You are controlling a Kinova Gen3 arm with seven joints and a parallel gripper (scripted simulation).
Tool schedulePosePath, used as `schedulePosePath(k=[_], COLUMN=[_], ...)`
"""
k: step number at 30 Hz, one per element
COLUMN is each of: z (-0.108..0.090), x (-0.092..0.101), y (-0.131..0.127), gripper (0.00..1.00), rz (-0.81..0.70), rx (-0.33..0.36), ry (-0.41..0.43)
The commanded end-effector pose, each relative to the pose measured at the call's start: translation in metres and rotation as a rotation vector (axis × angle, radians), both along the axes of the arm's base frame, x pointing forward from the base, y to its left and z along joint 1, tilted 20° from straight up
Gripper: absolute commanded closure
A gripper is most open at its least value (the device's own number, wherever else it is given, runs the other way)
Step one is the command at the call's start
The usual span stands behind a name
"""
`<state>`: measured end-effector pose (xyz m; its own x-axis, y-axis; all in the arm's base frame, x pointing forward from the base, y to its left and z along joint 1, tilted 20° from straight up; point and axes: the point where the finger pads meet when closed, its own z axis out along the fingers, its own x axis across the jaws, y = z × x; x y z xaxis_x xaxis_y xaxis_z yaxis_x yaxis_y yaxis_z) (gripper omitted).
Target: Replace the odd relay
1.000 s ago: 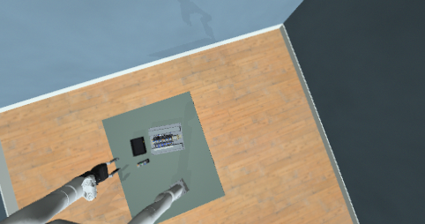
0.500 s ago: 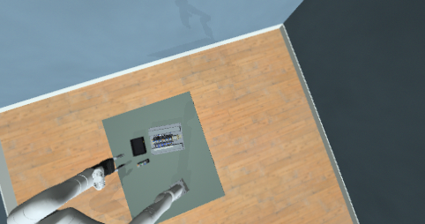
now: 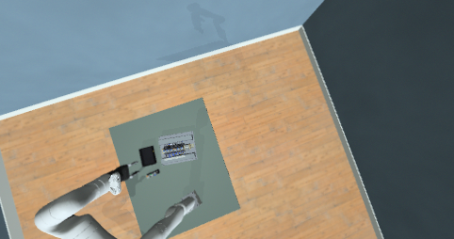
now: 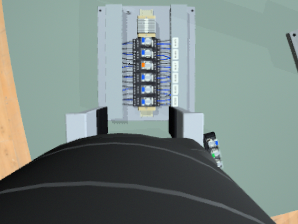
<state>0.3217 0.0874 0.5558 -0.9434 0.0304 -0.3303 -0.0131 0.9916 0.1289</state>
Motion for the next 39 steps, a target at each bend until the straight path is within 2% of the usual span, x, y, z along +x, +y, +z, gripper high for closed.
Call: schedulePosePath(k=[1,7,10,24,27,39], z=[-0.011,-0.034,-0.035,-0.088,-0.088,-0.133], x=[0.0,0.007,0.01,0.027,0.029,0.044], y=[0.0,0.003,0.004,0.01,0.011,0.016], gripper=[0.0,0.0,0.0,0.0,0.0,0.0], rz=[-0.002,-0.002,-0.002,-0.002,-0.002,-0.002], rx=[-0.004,-0.005,-0.003,-0.005,-0.003,-0.005], ry=[0.006,0.006,0.003,0.006,0.001,0.005])
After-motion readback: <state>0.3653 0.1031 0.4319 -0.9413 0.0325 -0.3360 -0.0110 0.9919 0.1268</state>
